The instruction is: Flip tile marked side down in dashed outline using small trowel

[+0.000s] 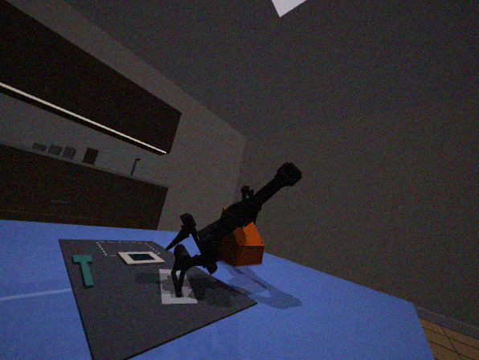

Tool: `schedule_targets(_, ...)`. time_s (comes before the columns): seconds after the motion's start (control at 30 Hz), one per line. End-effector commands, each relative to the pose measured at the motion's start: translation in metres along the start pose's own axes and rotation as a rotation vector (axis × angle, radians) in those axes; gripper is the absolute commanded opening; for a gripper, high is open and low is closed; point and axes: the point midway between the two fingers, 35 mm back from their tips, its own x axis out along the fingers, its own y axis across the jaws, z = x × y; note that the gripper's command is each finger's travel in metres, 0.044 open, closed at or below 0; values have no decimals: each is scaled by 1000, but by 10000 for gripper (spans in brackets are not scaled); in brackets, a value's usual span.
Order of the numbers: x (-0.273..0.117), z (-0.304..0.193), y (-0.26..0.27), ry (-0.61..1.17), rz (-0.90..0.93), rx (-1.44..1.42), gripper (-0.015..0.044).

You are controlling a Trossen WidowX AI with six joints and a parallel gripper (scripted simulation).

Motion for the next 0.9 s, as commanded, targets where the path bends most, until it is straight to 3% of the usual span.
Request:
schedule_targets(0.0, 5, 2, 0, -6, 3, -5, 300)
schedule_targets(0.2, 5, 2, 0, -6, 3, -5, 142)
schedule_targets(0.87, 5, 2, 0, -6, 3, -5, 9)
